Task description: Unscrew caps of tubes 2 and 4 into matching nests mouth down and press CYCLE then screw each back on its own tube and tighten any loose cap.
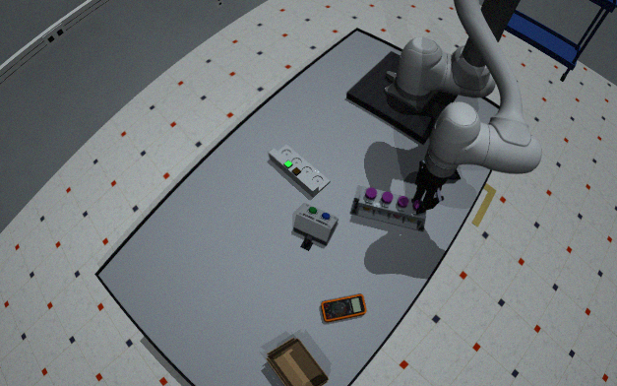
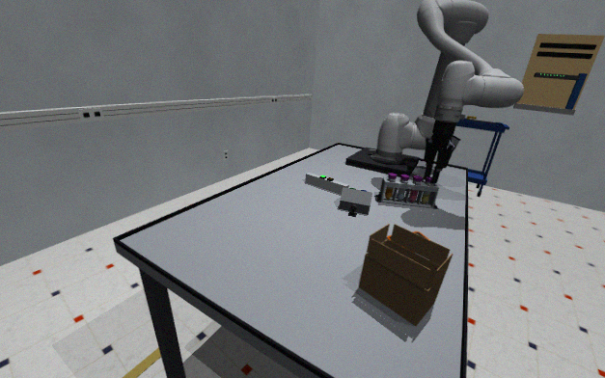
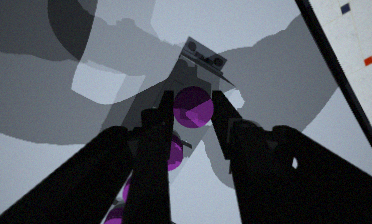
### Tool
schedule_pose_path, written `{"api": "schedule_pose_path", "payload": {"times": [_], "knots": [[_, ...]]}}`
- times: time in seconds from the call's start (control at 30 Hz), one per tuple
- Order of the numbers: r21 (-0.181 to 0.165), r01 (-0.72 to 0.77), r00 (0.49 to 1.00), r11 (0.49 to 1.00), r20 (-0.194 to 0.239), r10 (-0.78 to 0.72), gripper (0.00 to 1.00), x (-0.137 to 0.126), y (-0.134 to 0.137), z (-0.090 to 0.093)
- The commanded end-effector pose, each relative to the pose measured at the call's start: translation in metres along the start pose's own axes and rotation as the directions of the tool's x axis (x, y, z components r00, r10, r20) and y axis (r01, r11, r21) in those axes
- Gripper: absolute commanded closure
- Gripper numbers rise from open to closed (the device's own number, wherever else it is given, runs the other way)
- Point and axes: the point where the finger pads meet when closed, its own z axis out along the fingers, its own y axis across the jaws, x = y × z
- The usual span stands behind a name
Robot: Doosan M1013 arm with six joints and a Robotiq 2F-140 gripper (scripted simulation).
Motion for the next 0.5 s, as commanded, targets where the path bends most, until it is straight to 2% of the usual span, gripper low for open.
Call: {"api": "schedule_pose_path", "payload": {"times": [0.0, 0.13, 0.3, 0.37, 0.47], "knots": [[-0.001, -0.141, 0.990, 0.990, 0.000, 0.141, 0.70, -0.0001, 0.0004, -0.0006], [-0.001, -0.335, 0.942, 0.942, 0.000, 0.335, 0.70, -0.0001, 0.0004, -0.0006], [-0.001, -0.558, 0.830, 0.830, 0.000, 0.558, 0.70, -0.0001, 0.0004, -0.0004], [-0.001, -0.558, 0.830, 0.830, 0.000, 0.558, 0.70, -0.0001, 0.0004, -0.0004], [-0.001, -0.675, 0.737, 0.737, -0.001, 0.675, 0.70, -0.0001, 0.0004, -0.0004]]}}
